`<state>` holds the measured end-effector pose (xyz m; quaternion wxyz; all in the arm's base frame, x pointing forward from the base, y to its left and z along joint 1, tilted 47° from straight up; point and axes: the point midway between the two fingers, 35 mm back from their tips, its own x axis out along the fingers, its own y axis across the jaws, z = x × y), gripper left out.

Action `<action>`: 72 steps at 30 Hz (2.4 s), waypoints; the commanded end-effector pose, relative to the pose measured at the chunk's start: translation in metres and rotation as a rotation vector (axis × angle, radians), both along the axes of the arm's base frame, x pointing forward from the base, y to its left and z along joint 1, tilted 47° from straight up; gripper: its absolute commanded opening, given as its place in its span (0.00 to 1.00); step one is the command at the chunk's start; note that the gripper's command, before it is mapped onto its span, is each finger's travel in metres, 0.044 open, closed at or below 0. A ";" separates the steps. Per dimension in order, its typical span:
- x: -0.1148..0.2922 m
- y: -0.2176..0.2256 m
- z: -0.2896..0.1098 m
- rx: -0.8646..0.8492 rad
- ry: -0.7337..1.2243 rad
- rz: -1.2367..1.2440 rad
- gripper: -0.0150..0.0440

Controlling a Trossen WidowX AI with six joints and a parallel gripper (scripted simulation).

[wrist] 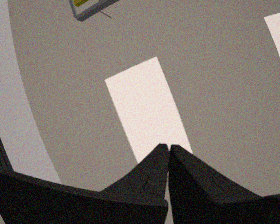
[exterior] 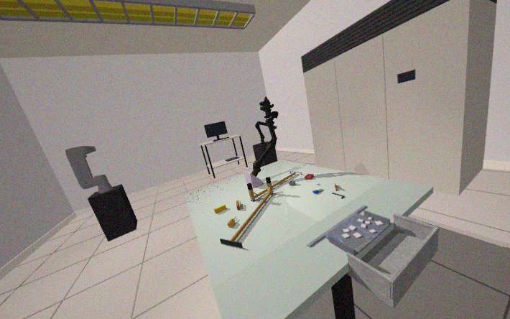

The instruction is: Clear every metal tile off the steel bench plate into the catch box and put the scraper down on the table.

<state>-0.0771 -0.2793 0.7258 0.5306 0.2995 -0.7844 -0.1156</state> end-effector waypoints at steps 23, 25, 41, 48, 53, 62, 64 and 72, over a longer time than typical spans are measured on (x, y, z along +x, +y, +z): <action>0.011 -0.053 -0.031 0.185 0.093 -0.028 0.25; 0.012 -0.057 -0.034 0.199 0.101 -0.030 0.25; 0.020 -0.085 -0.055 0.304 0.165 -0.040 0.25; 0.025 -0.097 -0.064 0.349 0.196 -0.043 0.25; 0.028 -0.106 -0.071 0.381 0.218 -0.044 0.25; 0.034 -0.120 -0.084 0.436 0.260 -0.045 0.25; 0.036 -0.123 -0.087 0.449 0.270 -0.045 0.25; 0.042 -0.136 -0.099 0.497 0.310 -0.044 0.25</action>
